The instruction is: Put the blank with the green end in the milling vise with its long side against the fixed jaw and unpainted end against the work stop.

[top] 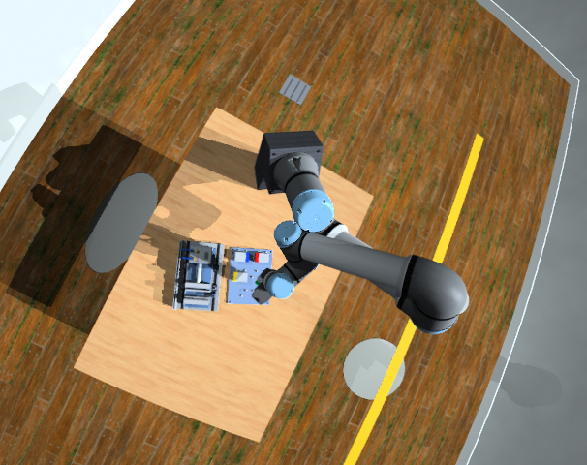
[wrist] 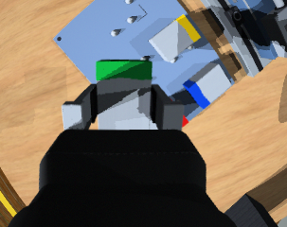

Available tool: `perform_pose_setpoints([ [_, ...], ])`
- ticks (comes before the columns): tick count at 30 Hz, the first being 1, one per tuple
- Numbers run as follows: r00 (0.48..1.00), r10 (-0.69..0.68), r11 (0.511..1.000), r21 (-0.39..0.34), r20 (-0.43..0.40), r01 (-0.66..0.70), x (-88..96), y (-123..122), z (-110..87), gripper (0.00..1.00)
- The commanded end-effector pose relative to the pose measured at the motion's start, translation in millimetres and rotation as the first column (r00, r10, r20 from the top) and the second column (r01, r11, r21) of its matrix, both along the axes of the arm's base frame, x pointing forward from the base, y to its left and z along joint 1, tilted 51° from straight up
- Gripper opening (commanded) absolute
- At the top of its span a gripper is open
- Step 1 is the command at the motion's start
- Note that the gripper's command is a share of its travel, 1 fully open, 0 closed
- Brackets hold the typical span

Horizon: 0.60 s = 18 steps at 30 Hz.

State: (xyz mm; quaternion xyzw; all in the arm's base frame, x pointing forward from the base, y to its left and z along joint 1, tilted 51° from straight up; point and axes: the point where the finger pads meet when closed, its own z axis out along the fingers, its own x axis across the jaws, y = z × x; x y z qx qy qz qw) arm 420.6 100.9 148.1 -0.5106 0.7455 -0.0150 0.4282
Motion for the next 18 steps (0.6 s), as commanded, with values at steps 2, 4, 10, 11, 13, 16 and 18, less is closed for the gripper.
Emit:
perform_pose_setpoints([
  [2, 0.999, -0.039, 0.999, 0.027, -0.021, 0.039, 0.2, 0.0, 0.3, 0.0],
  [4, 0.999, -0.039, 0.999, 0.027, -0.021, 0.039, 0.2, 0.0, 0.3, 0.0],
  [10, 0.997, -0.065, 0.996, 0.055, -0.041, 0.067, 0.2, 0.0, 0.3, 0.0],
  [11, 0.994, -0.093, 0.992, 0.084, -0.062, 0.098, 0.2, 0.0, 0.3, 0.0],
  [13, 0.984, -0.146, 0.977, 0.138, -0.106, 0.16, 0.2, 0.0, 0.3, 0.0],
  [16, 0.977, -0.171, 0.968, 0.164, -0.129, 0.191, 0.2, 0.0, 0.3, 0.0],
  [18, 0.977, -0.171, 0.968, 0.164, -0.129, 0.191, 0.2, 0.0, 0.3, 0.0],
])
